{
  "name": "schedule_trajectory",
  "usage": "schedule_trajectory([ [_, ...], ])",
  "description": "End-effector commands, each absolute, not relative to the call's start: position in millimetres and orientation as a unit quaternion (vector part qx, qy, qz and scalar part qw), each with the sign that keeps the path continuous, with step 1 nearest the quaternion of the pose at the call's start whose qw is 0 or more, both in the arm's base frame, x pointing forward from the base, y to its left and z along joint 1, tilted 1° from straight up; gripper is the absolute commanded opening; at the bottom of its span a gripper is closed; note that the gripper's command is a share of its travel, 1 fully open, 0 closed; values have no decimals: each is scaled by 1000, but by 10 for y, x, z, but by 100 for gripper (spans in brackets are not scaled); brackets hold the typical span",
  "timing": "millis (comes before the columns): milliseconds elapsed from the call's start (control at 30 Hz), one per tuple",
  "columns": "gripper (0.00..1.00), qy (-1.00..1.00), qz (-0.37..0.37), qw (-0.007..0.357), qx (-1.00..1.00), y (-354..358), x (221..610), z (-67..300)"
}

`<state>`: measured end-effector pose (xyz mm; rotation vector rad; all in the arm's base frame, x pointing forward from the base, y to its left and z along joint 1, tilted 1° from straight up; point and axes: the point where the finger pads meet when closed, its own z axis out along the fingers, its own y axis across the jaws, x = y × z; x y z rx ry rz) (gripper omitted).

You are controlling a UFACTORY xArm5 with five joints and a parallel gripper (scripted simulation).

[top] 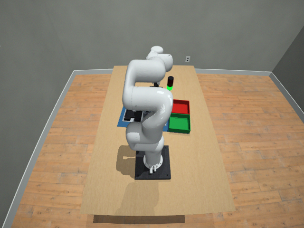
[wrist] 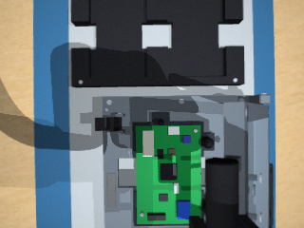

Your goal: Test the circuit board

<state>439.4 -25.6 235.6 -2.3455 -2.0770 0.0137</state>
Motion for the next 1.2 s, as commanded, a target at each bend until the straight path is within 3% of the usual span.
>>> schedule_trajectory([
  [0, 0, -663, 2, 2, -749, -257, 4408, 2374],
  [33, 28, -663, 2, 2, -749, -257, 4408, 2374],
  [1167, 28, -663, 2, 2, -749, -257, 4408, 2374],
])
